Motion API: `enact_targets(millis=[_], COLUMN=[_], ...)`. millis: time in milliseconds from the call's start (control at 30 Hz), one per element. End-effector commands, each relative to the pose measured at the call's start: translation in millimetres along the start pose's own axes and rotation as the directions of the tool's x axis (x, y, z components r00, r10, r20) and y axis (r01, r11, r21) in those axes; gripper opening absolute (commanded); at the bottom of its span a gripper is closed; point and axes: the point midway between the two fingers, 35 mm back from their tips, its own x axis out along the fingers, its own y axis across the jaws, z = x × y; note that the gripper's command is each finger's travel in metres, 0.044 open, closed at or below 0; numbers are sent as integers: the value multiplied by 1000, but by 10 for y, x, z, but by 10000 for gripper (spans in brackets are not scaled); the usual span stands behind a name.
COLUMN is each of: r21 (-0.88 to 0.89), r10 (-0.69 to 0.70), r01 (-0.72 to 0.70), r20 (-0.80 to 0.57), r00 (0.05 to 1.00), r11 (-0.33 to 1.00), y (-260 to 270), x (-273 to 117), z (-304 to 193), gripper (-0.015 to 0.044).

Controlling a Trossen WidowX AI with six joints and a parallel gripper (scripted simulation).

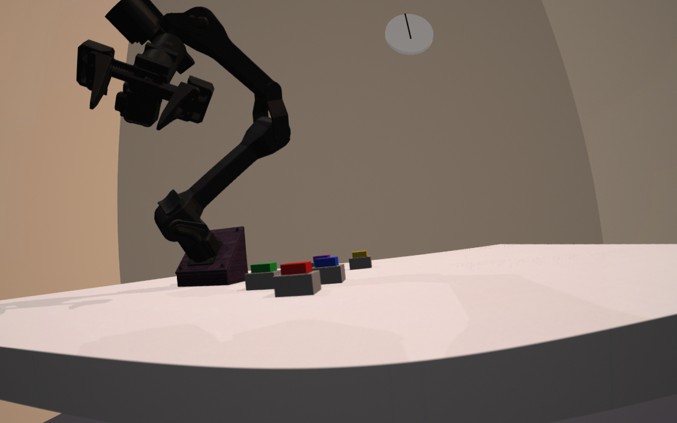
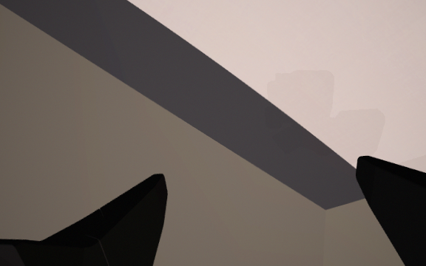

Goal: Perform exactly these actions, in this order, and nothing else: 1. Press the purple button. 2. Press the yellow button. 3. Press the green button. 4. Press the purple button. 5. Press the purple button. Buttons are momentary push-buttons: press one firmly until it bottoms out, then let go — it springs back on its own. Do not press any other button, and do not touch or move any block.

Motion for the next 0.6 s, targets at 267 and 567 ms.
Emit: enact_targets(millis=[267, 567], r21=[-127, -384], r10=[-304, -641], r01=[299, 603], r20=[-22, 37], r00=[952, 767], r11=[946, 699], y=[185, 27], x=[158, 600], z=[170, 241], gripper=[400, 400])
